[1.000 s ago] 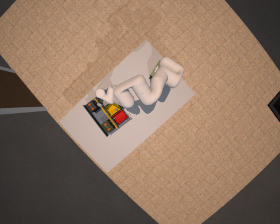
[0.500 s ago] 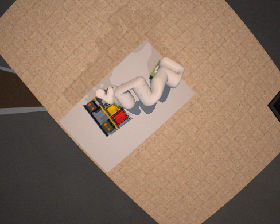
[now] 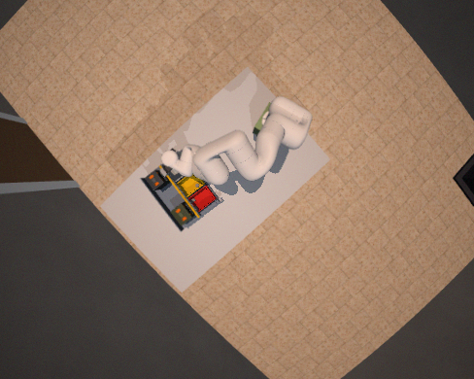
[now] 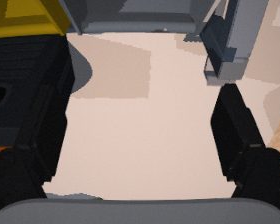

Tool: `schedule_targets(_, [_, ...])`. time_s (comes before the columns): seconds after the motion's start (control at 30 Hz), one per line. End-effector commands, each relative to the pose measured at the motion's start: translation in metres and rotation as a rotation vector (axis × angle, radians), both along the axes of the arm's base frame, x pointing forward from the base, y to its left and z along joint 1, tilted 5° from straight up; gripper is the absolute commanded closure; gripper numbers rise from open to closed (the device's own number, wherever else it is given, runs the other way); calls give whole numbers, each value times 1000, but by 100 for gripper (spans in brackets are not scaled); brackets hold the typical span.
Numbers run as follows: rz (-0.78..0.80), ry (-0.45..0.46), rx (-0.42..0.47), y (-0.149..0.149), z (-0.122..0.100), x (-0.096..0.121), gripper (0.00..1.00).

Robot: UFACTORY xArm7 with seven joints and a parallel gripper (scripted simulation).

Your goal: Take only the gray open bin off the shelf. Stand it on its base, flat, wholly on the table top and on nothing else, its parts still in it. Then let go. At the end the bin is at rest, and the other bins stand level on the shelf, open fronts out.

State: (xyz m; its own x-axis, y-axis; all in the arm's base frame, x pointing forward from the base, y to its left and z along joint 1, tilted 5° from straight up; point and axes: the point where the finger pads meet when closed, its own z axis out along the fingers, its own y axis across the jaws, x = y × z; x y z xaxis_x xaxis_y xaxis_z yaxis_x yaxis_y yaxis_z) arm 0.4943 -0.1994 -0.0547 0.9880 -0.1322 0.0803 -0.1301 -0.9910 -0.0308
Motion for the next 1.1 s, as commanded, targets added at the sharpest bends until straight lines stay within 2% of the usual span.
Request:
schedule_targets(0.0, [-8,-2,-1,-1,2,1,0])
schedule_targets(0.03, [-8,-2,-1,-1,2,1,0])
schedule_targets(0.2, [-263,2,20,-1,2,1,0])
schedule_targets(0.6, [-263,2,20,-1,2,1,0])
schedule_targets(0.77, [-511,4,43,-1,2,1,0])
schedule_targets(1.07, [-511,4,43,-1,2,1,0])
